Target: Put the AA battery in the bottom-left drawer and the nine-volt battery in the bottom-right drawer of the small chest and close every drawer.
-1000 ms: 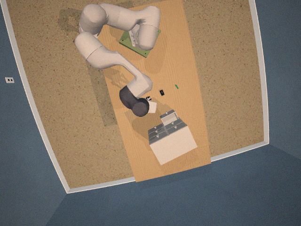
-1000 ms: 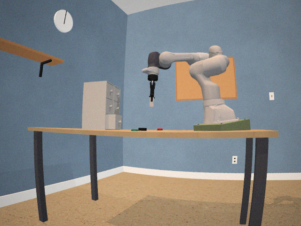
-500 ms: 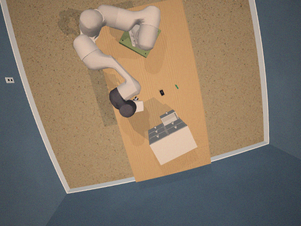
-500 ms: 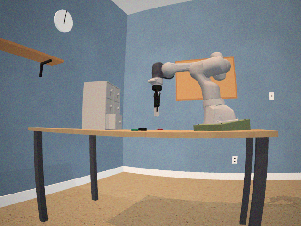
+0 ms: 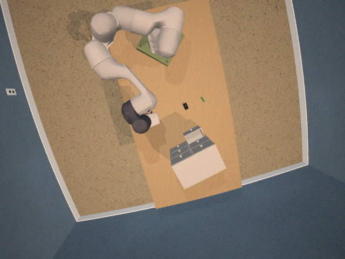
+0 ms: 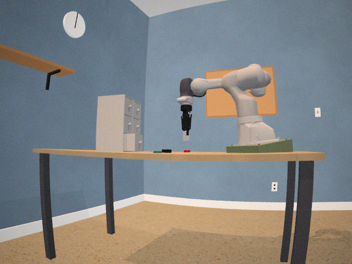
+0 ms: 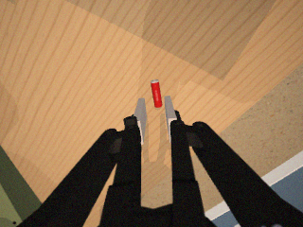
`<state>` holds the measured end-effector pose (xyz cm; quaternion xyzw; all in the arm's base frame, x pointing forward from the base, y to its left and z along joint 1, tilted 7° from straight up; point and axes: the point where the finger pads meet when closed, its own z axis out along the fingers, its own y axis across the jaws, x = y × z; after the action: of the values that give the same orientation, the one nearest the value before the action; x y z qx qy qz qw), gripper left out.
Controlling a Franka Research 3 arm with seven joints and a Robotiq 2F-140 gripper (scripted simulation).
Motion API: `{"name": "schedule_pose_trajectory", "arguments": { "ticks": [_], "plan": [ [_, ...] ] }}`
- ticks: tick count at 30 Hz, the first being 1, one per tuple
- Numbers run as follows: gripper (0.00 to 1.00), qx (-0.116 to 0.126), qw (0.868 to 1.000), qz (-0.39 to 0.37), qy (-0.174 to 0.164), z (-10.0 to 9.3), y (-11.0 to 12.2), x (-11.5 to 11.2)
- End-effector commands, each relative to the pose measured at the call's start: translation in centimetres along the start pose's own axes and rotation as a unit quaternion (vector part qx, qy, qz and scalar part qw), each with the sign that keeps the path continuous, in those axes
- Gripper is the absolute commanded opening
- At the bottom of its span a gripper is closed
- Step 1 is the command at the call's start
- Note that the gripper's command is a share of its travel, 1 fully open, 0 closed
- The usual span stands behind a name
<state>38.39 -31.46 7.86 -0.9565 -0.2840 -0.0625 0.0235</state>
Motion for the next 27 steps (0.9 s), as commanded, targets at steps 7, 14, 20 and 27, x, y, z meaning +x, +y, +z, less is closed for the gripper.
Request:
{"name": "schedule_pose_trajectory", "arguments": {
  "ticks": [7,14,20,27],
  "plan": [
    [0.17,-0.001,0.999,-0.034,-0.002,0.05,0.17,-0.27],
    [0.17,-0.001,0.999,-0.034,-0.002,0.05,0.17,-0.27],
    [0.17,-0.001,0.999,-0.034,-0.002,0.23,0.18,-0.27],
    [0.17,-0.001,0.999,-0.034,-0.002,0.94,0.18,-0.27]
  ]
}}
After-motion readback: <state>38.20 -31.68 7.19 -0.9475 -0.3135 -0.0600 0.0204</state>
